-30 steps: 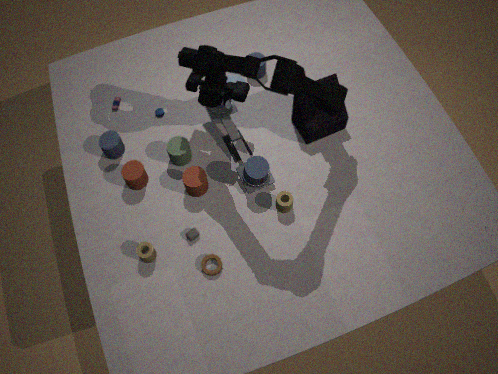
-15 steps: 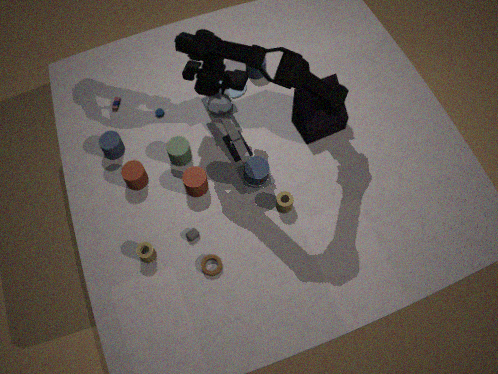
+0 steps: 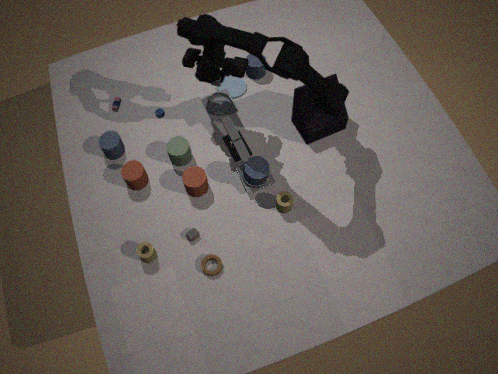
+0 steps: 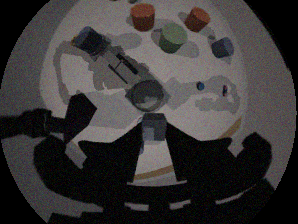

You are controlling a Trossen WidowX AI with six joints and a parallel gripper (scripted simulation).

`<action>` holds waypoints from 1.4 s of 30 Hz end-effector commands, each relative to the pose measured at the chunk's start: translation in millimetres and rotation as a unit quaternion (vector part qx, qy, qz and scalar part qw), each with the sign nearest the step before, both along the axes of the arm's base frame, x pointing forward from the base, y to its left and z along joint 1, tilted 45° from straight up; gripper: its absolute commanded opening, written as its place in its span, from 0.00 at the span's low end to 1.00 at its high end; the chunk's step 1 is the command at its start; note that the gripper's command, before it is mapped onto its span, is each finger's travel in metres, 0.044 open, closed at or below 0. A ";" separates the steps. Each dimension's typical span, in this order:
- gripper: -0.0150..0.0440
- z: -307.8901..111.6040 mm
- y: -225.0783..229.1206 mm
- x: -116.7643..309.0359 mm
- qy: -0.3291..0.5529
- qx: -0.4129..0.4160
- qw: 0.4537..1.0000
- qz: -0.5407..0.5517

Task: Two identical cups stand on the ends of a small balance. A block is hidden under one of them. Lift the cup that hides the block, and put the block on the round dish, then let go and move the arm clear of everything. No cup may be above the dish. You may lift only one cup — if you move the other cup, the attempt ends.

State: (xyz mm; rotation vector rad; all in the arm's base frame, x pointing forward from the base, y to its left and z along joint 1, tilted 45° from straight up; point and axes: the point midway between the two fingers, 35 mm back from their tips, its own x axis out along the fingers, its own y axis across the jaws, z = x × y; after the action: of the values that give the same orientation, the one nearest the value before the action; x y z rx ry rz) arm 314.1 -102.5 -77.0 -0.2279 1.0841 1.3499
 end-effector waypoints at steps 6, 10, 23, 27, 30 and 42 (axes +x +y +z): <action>0.25 -80.8 -17.5 -49.2 0.008 0.000 1.000 -0.003; 0.25 -108.8 -18.8 -69.6 0.009 0.001 1.000 -0.002; 0.25 -140.2 9.6 -77.5 0.008 0.002 1.000 -0.002; 0.25 -140.8 10.1 -77.6 0.008 0.002 1.000 -0.002; 0.25 -142.9 12.1 -78.0 0.008 0.002 1.000 -0.002; 0.30 -152.5 20.0 -80.7 0.010 0.001 1.000 0.001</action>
State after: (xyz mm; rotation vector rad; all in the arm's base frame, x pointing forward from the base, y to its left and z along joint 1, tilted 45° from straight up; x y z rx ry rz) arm 233.6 -82.5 -229.7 -0.2155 1.0995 1.3553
